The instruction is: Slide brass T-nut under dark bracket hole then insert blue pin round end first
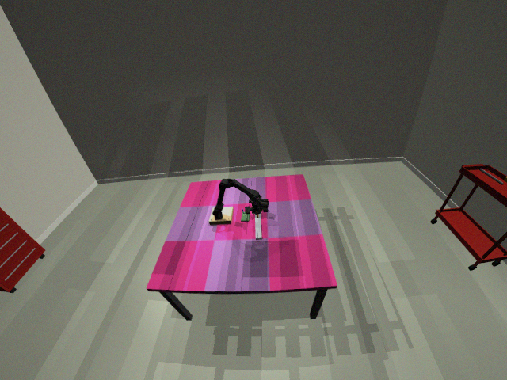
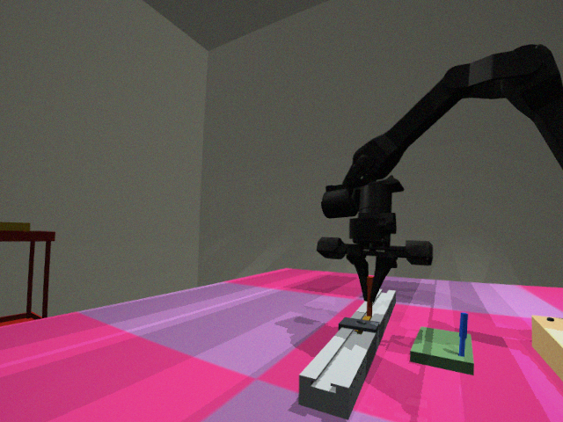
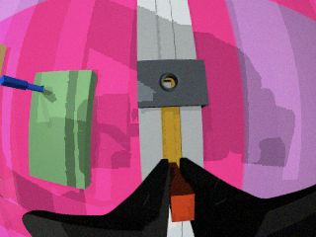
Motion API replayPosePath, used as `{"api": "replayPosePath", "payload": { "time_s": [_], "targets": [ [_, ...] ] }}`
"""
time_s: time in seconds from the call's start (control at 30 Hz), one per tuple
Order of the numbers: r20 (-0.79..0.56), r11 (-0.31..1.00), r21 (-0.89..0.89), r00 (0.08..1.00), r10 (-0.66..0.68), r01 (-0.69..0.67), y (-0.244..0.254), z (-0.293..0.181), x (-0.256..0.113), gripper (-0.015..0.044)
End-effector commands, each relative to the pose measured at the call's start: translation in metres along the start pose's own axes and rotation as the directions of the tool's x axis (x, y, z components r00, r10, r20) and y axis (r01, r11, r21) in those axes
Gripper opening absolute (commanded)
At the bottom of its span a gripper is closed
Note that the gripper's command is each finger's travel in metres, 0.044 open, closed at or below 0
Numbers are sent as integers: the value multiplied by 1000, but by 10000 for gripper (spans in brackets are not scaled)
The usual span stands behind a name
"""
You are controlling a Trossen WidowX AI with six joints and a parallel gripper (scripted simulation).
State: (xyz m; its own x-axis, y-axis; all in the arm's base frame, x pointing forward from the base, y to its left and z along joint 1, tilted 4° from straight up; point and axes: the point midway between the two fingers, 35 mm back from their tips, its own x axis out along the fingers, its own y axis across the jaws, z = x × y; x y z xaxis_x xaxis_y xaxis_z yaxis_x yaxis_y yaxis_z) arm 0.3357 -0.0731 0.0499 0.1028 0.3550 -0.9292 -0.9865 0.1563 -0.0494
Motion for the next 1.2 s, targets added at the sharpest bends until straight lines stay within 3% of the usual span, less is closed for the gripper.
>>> {"api": "replayPosePath", "payload": {
  "time_s": [0.0, 0.7, 1.07, 1.17],
  "targets": [
    [5, 1000, 5, 1000, -3, 3, 0, 1, 0, -150],
    [0, 1000, 0, 1000, 0, 0, 0, 0, 0, -150],
    [0, 1000, 0, 1000, 0, 0, 0, 0, 0, 139],
    [0, 1000, 0, 1000, 0, 0, 0, 0, 0, 145]
  ]
}}
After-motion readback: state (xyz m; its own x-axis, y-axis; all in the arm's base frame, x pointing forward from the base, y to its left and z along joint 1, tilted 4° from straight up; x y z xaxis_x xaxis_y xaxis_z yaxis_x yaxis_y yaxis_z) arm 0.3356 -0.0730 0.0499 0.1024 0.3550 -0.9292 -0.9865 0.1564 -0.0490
